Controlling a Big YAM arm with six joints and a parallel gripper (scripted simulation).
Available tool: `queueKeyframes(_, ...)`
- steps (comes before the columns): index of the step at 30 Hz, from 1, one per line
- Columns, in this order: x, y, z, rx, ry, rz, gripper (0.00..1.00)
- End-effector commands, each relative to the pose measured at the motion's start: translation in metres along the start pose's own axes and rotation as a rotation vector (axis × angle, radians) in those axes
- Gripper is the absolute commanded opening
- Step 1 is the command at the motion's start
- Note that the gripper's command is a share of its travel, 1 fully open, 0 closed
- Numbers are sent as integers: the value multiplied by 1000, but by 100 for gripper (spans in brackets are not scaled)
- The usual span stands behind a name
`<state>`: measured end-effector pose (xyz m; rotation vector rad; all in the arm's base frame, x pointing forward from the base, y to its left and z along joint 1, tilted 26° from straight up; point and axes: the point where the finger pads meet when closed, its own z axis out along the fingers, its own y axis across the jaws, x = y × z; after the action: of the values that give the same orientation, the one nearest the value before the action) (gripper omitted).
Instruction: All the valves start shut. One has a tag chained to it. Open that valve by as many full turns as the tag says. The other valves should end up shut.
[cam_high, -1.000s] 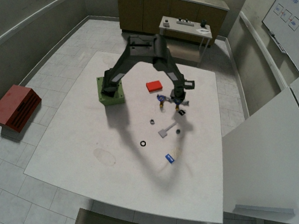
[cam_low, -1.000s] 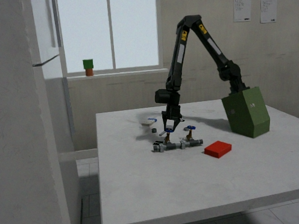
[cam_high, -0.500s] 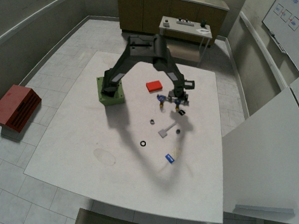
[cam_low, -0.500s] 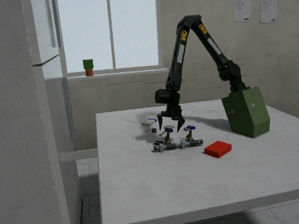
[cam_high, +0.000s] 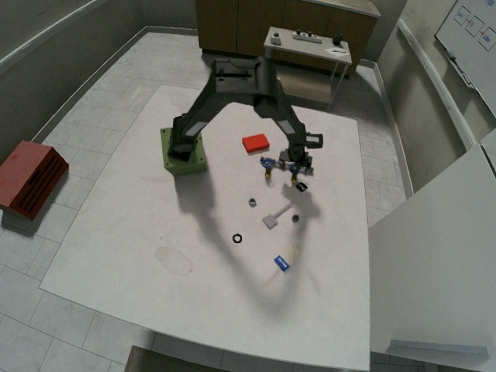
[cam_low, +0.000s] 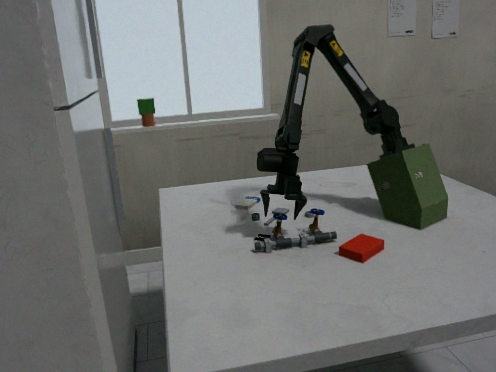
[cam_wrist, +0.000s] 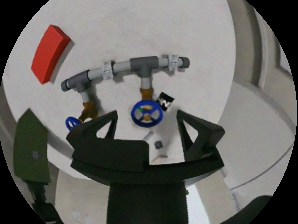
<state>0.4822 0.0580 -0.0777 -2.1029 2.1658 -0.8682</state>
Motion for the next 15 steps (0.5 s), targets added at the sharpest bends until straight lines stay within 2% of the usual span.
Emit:
queueKeyframes(1, -2, -12, 7, 16, -1, 34, 100)
queueKeyframes(8, -2, -12, 7, 16, -2, 151, 100)
queueKeyframes(15, -1, -10, 7, 9, -1, 469, 100)
